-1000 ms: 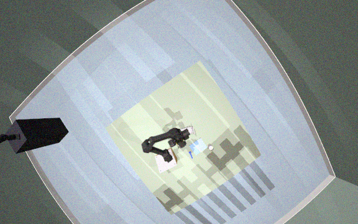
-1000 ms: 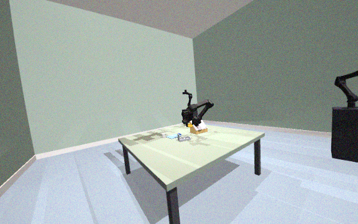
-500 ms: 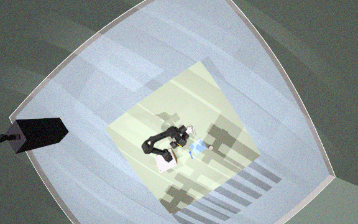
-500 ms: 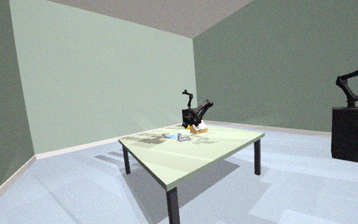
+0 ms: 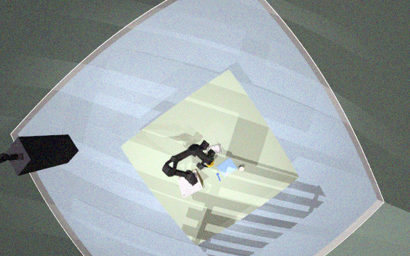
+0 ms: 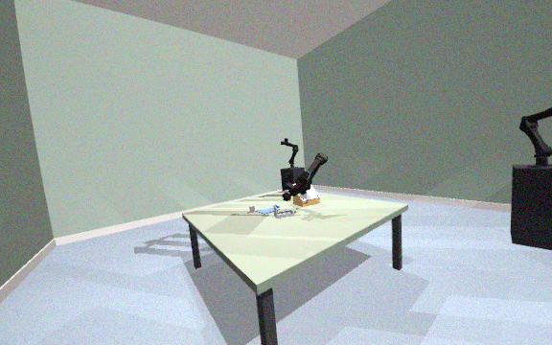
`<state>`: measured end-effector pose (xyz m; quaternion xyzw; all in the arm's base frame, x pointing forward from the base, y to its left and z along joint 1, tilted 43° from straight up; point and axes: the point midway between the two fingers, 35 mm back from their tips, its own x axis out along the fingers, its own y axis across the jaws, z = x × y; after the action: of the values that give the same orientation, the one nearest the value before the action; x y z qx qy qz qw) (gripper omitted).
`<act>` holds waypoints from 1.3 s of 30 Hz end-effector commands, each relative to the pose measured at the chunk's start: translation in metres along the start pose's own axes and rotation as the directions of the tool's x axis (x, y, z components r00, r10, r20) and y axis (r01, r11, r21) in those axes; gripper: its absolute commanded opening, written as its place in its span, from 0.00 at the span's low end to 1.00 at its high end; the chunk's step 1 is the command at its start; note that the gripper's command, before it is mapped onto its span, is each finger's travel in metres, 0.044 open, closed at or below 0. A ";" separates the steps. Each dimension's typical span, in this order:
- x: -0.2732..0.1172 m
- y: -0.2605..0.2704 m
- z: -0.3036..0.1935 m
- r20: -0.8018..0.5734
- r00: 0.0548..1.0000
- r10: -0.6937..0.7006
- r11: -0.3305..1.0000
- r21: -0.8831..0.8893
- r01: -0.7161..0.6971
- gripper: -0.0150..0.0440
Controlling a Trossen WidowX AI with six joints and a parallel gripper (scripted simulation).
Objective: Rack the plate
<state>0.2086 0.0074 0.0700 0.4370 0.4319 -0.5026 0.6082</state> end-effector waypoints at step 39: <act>-0.024 0.026 -0.042 0.440 0.613 0.656 0.754 -0.343 -0.560 0.25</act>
<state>0.2310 0.0519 0.0813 0.3428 0.1457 -0.3482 0.8603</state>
